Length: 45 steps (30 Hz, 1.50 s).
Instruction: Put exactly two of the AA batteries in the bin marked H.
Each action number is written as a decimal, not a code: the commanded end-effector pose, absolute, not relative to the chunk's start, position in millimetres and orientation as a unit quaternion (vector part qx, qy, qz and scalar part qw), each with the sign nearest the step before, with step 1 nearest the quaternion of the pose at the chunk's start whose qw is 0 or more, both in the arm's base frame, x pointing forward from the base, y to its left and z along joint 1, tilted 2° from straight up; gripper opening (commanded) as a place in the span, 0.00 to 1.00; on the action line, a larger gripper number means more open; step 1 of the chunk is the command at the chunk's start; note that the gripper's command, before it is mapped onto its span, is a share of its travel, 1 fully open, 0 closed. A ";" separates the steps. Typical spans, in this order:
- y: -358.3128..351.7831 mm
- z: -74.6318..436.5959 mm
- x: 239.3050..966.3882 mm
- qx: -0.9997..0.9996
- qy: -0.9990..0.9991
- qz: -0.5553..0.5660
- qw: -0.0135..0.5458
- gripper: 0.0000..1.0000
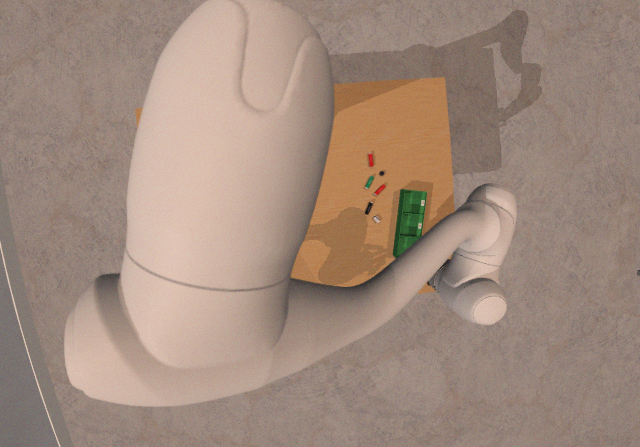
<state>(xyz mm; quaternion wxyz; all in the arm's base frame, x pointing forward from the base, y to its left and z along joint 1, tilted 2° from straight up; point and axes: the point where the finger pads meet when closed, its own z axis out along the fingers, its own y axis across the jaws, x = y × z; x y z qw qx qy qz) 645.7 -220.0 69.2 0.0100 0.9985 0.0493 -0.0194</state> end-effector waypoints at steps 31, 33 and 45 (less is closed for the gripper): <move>-201.0 71.4 650.0 0.998 0.053 -0.019 0.011 0.05; -196.1 71.2 651.0 0.998 0.053 -0.019 0.011 0.05; -138.2 69.4 662.2 0.998 0.053 -0.019 0.011 0.05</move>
